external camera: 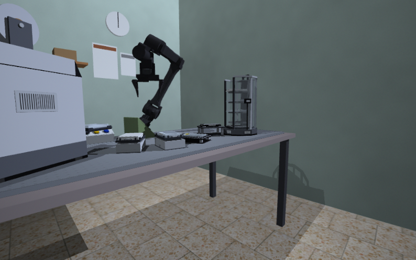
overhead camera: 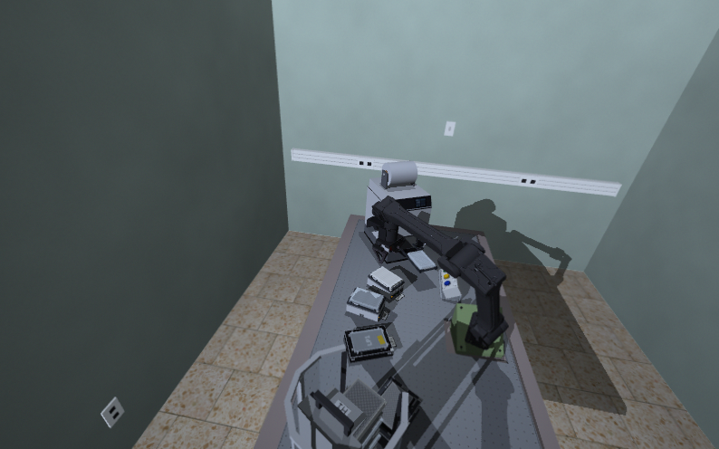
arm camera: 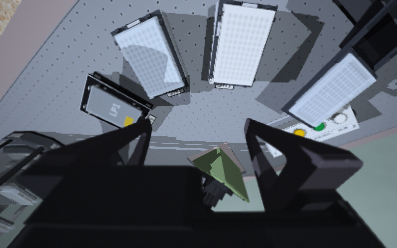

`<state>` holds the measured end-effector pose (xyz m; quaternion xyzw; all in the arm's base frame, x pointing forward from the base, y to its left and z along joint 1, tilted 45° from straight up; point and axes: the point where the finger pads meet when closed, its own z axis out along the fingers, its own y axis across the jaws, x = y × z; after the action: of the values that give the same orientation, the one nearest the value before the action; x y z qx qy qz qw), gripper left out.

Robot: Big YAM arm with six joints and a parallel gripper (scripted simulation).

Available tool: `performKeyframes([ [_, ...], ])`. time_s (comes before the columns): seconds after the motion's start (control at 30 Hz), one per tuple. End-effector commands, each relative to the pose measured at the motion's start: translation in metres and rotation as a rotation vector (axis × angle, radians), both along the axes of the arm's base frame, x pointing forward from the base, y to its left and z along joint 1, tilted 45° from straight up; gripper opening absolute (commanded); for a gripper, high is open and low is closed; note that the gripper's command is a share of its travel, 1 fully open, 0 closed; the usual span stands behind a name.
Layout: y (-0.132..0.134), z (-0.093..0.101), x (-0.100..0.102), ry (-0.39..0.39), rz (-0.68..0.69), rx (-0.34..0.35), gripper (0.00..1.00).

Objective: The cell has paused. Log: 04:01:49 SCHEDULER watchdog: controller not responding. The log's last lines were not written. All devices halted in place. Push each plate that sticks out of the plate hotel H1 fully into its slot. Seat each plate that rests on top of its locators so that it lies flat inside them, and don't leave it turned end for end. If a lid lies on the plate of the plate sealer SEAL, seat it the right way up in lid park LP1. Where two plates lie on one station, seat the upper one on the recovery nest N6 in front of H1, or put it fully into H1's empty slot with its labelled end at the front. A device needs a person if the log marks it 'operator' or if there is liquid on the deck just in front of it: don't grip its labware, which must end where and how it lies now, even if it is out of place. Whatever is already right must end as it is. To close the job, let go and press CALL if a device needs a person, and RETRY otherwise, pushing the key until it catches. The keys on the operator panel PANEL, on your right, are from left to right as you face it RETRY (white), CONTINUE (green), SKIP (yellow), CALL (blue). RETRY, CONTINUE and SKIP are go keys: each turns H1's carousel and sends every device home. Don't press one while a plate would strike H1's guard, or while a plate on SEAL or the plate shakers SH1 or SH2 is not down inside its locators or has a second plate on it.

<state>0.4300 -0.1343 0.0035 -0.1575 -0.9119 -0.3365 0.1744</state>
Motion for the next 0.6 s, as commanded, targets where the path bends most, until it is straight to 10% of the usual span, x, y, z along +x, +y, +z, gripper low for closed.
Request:
performKeyframes([
  [0.0, -0.029, -0.004, 0.018, -0.061, -0.006, -0.021, 1.0],
  [0.57, -0.067, -0.037, 0.005, -0.059, -0.005, -0.024, 1.0],
])
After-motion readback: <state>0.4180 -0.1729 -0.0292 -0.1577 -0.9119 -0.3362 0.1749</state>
